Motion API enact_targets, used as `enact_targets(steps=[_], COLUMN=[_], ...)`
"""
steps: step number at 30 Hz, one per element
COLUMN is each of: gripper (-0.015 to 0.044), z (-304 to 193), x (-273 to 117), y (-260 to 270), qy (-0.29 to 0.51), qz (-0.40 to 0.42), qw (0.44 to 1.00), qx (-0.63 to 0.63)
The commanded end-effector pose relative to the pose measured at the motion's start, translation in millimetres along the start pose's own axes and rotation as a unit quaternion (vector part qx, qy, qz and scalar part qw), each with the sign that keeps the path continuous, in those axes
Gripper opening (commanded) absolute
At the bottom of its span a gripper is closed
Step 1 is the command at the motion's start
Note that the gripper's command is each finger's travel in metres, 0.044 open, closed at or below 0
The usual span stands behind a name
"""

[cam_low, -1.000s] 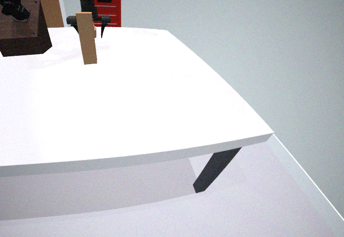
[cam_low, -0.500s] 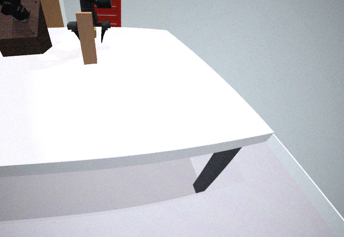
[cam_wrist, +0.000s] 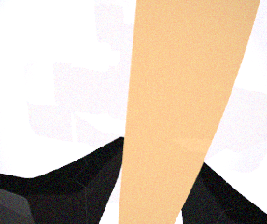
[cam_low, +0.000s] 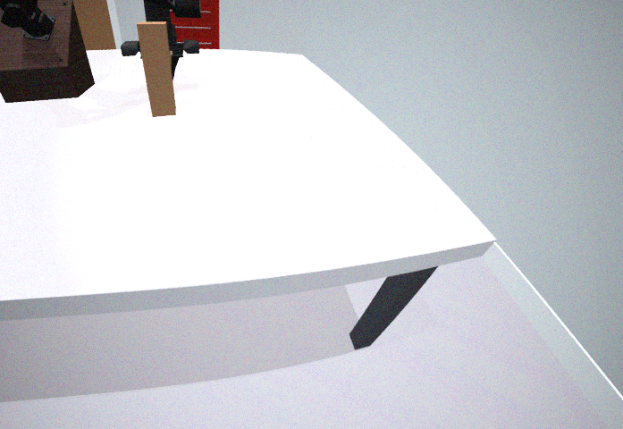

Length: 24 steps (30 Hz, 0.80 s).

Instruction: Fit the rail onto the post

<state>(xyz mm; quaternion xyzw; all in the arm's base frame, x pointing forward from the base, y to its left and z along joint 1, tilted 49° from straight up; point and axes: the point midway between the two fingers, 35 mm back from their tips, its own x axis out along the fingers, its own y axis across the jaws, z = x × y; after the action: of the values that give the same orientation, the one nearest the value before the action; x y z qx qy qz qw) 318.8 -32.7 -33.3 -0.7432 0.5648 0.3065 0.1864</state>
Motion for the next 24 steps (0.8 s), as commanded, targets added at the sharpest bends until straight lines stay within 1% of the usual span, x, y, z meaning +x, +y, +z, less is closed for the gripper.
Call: enact_targets(steps=[1,8,9,24], gripper=[0.0072,0.0026,0.0,0.0], z=[0.0,0.0,0.0,0.3], x=[0.6,0.6,0.6,-1.7], y=[0.9,0.9,0.9,0.3], qy=[0.002,0.002,0.002,0.002], qz=[0.001,0.001,0.001,0.001], qw=[1.0,1.0,1.0,1.0], qx=[-0.003,-0.003,-0.003,-0.003])
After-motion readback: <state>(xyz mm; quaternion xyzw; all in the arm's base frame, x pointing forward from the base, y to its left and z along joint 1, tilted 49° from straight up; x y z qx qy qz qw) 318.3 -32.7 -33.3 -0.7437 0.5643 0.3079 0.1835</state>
